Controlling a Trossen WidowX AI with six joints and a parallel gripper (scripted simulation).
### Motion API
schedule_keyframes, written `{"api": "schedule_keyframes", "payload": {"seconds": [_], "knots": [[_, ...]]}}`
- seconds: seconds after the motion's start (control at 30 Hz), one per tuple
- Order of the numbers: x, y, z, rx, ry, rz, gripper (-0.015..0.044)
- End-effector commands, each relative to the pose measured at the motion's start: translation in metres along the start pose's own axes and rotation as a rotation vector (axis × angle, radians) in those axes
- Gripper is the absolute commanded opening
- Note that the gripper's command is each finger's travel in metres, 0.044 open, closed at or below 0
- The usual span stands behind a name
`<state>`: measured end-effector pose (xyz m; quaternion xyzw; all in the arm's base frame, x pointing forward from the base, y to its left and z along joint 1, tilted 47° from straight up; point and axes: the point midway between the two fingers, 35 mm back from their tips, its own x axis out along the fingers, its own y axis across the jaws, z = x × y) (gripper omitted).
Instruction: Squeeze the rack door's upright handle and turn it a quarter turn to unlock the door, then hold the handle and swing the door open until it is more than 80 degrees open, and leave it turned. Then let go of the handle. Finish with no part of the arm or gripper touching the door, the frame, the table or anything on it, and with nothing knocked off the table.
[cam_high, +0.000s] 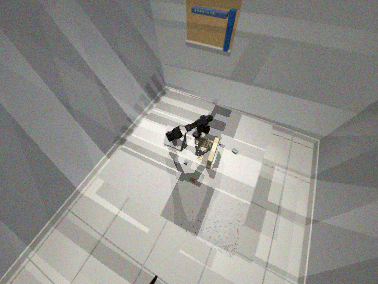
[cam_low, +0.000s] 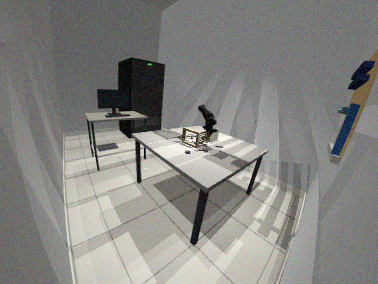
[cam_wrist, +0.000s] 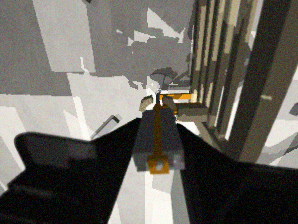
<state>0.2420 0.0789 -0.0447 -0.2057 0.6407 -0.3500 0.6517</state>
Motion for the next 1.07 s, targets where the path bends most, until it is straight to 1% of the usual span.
{"api": "schedule_keyframes", "payload": {"seconds": [0.0,0.03,1.03], "knots": [[0.0,0.001,0.0,0.007,0.0,0.002,0.0276],[0.0,0.001,0.0,0.007,0.0,0.002,0.0286],[-0.043,0.002,0.002,0.003,0.001,0.005,0.0286]]}}
